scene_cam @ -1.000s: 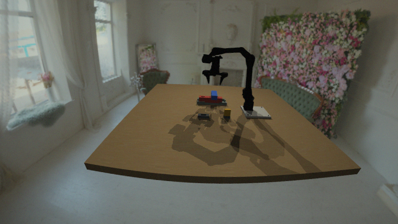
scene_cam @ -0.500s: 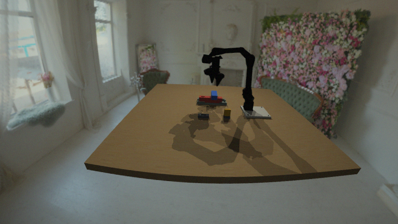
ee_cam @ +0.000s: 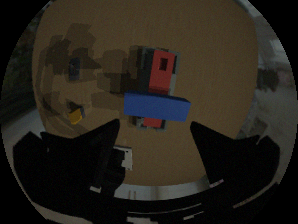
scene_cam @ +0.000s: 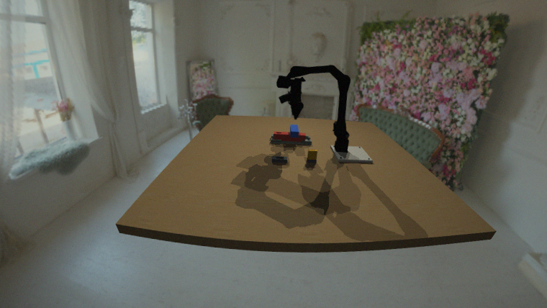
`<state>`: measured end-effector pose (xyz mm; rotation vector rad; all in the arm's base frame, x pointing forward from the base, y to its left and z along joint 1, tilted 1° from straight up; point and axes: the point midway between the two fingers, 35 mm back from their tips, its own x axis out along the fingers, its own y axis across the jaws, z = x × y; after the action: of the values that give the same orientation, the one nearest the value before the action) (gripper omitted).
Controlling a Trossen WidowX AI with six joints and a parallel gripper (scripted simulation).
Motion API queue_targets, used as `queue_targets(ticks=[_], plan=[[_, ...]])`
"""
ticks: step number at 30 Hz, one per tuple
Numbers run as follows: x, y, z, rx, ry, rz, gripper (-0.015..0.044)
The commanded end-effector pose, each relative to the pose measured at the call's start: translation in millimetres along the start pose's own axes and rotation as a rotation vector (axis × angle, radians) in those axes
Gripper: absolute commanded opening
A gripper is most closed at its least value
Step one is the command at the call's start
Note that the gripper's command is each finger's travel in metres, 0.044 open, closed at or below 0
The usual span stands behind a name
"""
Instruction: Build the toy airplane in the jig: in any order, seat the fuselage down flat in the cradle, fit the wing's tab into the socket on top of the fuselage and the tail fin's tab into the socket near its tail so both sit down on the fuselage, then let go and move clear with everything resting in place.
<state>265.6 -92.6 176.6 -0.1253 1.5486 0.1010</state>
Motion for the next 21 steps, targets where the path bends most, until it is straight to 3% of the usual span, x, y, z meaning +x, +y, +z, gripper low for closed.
queue_targets(ticks=[1,10,21], plan=[[-0.9,31.7,3.9,-0.007,-0.003,0.002,0.044],[-1.3,142.8,0.4,-0.016,-0.003,0.012,0.044],[-0.9,250.0,-56.1,-0.003,0.0,0.014,0.044]])
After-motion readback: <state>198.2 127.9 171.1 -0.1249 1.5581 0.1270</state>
